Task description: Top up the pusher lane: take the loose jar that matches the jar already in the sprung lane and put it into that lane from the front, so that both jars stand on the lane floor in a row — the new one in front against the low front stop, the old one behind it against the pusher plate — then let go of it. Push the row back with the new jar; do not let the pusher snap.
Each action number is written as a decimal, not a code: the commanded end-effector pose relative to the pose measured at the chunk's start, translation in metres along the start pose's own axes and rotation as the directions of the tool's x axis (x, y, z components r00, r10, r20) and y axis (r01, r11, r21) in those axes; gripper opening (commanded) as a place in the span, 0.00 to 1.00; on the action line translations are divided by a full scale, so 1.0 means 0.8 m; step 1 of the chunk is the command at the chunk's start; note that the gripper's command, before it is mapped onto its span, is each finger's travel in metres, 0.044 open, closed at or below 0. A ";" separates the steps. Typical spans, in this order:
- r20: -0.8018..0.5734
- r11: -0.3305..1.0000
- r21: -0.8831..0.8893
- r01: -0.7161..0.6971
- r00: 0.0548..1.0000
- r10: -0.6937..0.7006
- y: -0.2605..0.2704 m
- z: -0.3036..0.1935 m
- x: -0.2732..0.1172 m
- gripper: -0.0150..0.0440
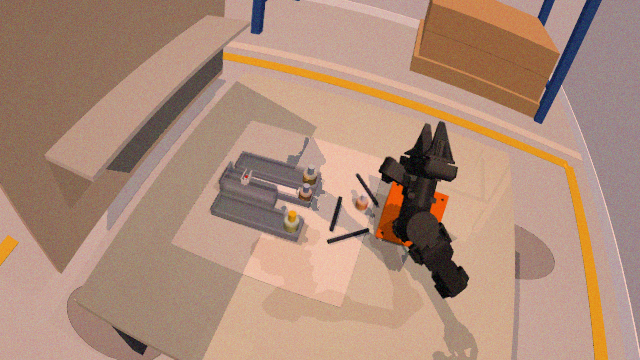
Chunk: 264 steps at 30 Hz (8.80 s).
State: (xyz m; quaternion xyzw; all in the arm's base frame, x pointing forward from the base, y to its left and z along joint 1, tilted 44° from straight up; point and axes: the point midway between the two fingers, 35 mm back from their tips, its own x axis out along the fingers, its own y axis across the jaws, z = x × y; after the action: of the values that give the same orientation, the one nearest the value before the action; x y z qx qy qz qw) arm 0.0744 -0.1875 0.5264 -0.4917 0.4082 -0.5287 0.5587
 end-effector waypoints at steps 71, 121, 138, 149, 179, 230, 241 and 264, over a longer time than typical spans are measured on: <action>-0.065 -0.713 0.167 -0.681 -0.729 0.681 0.684 0.004 -0.193 1.00; -0.066 -0.712 0.168 -0.681 -0.729 0.682 0.601 0.016 -0.123 0.25; -0.064 -0.703 0.148 -0.696 -0.716 0.695 0.625 0.102 -0.141 0.25; -0.059 -0.718 0.124 -0.685 -0.728 0.683 0.641 0.172 -0.181 0.25; -0.058 -0.723 0.120 -0.681 -0.731 0.679 0.664 0.184 -0.210 0.25; -0.057 -0.722 0.119 -0.681 -0.731 0.680 0.667 0.207 -0.208 0.25; -0.057 -0.722 0.119 -0.681 -0.731 0.680 0.667 0.212 -0.208 0.25; -0.056 -0.723 0.119 -0.681 -0.731 0.680 0.667 0.223 -0.207 0.25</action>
State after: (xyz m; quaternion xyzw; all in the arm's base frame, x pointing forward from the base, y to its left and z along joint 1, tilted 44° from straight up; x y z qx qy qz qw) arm 0.3234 -0.0234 0.0214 0.2312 0.6547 0.2941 0.6568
